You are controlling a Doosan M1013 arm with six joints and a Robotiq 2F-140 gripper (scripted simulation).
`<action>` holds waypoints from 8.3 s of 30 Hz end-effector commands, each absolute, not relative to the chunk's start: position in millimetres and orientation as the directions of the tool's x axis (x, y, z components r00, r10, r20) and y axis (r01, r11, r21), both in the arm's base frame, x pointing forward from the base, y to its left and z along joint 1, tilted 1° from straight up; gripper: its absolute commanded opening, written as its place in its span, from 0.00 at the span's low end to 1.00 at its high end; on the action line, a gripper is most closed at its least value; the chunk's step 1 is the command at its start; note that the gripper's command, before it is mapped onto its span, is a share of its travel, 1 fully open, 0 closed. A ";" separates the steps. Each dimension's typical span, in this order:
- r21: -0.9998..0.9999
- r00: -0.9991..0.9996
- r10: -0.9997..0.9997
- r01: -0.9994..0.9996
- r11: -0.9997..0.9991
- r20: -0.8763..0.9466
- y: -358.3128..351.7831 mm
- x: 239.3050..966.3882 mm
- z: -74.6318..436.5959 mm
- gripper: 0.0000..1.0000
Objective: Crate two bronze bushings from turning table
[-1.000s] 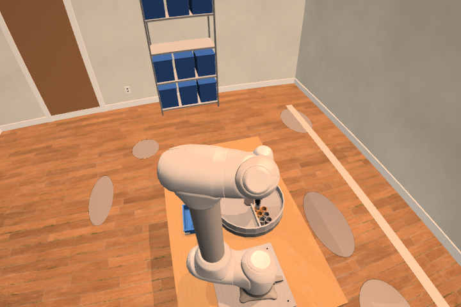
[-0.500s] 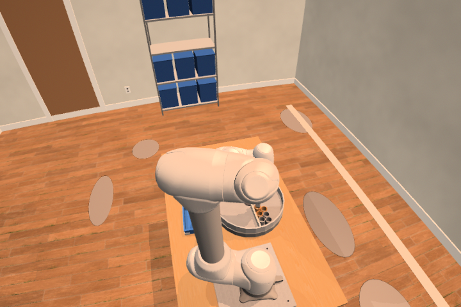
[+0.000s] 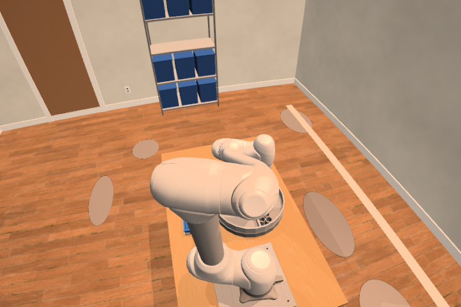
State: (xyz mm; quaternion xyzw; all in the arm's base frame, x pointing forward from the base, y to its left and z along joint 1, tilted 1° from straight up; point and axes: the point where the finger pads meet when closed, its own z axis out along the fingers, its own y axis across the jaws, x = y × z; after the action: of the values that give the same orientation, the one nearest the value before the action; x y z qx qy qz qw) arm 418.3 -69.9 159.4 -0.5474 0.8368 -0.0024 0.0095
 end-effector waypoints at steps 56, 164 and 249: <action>-0.014 -0.401 -0.916 -0.916 0.401 -0.013 -3.1 419.8 163.5 0.00; -0.014 -0.401 -0.916 -0.916 0.401 -0.013 294.0 428.0 96.6 0.00; -0.014 -0.401 -0.916 -0.916 0.401 -0.013 294.3 428.8 54.6 0.00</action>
State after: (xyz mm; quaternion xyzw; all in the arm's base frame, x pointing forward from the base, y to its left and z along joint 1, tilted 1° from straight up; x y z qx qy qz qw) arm 428.8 294.3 54.6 -0.5474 0.8368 -0.0024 0.0095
